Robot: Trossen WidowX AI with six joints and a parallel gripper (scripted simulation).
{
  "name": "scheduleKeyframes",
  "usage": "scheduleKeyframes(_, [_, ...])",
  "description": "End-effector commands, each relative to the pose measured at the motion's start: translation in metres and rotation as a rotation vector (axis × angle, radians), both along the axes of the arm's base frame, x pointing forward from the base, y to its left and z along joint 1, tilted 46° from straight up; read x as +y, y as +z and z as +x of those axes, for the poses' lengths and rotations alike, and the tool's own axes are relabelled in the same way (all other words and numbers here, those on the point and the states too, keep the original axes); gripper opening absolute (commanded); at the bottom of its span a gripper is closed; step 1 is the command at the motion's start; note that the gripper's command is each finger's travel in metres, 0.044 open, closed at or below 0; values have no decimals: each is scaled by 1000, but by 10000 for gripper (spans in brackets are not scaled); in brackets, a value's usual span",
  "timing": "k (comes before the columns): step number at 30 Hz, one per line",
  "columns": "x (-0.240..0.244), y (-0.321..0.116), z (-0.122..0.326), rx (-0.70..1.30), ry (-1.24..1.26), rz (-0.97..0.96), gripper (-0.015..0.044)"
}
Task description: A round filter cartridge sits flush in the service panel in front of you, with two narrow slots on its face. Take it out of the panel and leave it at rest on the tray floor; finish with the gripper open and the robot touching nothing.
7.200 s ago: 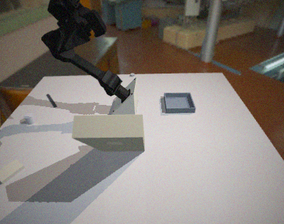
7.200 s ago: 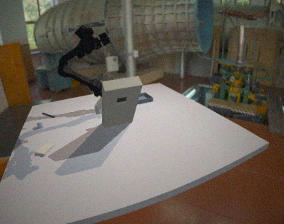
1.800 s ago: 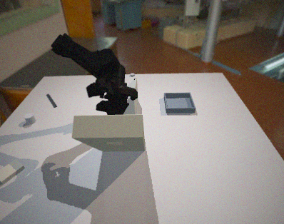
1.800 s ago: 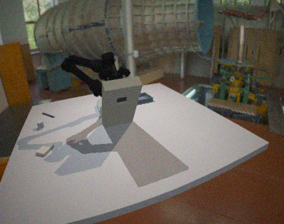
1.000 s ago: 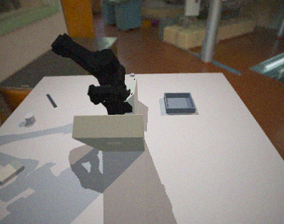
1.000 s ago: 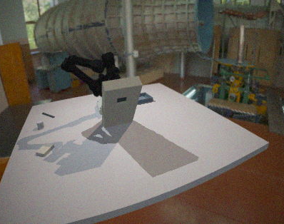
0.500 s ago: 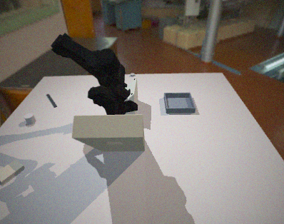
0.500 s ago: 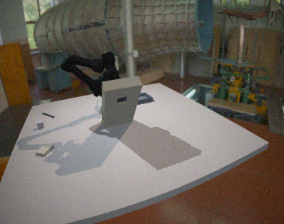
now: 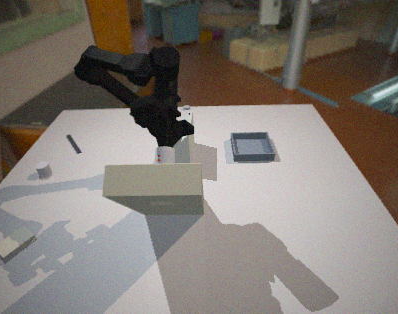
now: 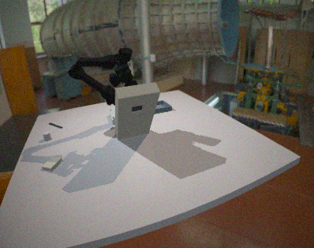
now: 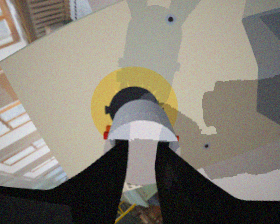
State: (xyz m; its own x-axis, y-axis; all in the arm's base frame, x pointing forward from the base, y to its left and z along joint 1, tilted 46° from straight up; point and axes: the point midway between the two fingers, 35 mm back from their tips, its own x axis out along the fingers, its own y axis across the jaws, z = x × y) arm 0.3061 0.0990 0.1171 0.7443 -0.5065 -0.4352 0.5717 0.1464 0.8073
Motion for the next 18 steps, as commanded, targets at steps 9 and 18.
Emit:
scheduleKeyframes(9, [-10,-6,-13,-17,-3,2,0])
scheduleKeyframes(18, [-27,-25,-30,-16,-3,2,0])
